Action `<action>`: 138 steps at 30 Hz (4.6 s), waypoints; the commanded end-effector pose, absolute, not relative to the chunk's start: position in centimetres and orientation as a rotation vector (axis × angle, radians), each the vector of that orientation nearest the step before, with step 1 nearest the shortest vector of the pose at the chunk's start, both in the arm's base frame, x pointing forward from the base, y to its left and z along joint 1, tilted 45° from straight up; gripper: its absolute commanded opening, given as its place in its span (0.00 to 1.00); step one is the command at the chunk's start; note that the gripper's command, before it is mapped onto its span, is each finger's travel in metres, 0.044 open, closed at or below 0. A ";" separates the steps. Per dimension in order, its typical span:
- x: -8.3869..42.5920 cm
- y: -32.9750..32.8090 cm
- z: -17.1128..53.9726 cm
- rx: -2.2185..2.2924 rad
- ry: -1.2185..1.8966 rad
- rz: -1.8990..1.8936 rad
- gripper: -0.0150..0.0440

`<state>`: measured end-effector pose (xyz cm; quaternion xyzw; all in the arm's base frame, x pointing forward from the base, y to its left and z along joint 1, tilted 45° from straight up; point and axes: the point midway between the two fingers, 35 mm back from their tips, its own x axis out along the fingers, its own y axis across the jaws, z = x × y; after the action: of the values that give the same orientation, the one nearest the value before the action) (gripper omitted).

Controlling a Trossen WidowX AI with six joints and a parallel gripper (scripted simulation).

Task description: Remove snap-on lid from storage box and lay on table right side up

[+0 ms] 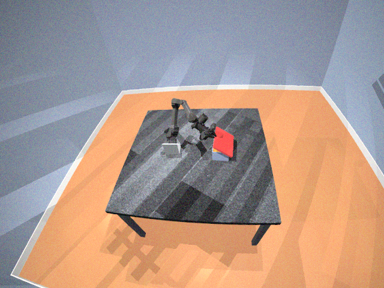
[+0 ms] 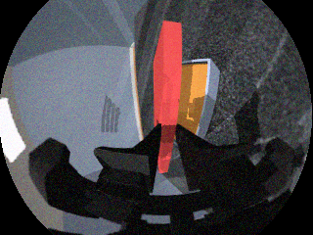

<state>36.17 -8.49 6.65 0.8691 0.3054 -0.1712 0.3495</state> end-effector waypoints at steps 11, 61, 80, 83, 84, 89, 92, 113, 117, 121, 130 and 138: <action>37.9 -10.1 8.1 2.248 0.782 -0.435 0.25; 37.8 -11.5 12.3 2.248 0.783 -0.437 0.25; 37.7 -8.7 15.0 2.249 0.784 -0.437 0.25; 37.7 -8.3 15.4 2.250 0.784 -0.437 0.25; 37.7 -8.2 15.5 2.250 0.784 -0.437 0.25; 37.6 -7.4 16.2 2.250 0.784 -0.437 0.25; 37.6 -7.0 16.7 2.250 0.784 -0.437 0.25; 37.4 -4.0 19.6 2.252 0.785 -0.436 0.25; 37.4 -3.4 20.2 2.252 0.785 -0.436 0.25; 37.4 -2.9 20.7 2.252 0.785 -0.436 0.25; 37.3 -1.6 22.0 2.253 0.785 -0.436 0.25; 37.3 -0.4 23.1 2.253 0.785 -0.436 0.25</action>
<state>37.20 -0.48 21.96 0.8675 0.3135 -0.1733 0.3451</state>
